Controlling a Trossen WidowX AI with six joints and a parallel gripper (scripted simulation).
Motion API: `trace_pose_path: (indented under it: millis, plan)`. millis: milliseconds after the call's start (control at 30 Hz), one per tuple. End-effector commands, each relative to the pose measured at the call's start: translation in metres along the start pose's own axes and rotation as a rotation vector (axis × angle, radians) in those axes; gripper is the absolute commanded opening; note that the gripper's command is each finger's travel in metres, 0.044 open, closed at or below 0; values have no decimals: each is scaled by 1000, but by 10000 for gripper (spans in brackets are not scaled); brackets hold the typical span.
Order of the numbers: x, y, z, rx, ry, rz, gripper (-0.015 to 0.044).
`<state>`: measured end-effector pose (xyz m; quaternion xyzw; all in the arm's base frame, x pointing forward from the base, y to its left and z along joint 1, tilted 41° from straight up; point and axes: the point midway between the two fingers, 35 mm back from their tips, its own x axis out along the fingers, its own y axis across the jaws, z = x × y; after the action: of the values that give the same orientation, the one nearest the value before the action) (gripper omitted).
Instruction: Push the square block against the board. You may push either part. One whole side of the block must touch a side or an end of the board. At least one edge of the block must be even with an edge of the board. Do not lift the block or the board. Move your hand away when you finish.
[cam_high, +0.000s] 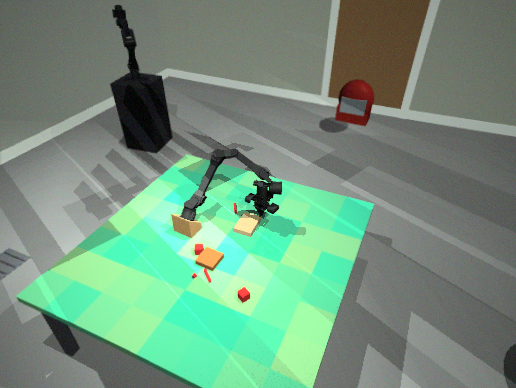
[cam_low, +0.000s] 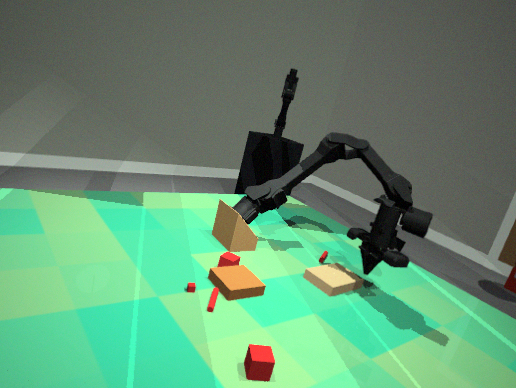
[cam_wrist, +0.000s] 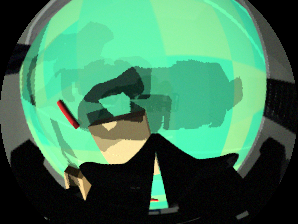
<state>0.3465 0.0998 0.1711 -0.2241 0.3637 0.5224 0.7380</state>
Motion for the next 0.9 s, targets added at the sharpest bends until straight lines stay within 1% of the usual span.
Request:
trace_pose_path:
  millis: [0,100,300,333,400,467,867]
  plan:
    - [-8,20,26,-141,-28,-4,0]
    - [-10,32,39,-220,-41,-2,0]
    - [-7,32,40,-225,-42,-1,0]
    - [2,32,40,-224,-42,-1,0]
    - [32,32,42,-223,-44,-1,0]
    - [44,33,42,-225,-45,-1,0]
    - [45,31,37,-225,-43,-1,0]
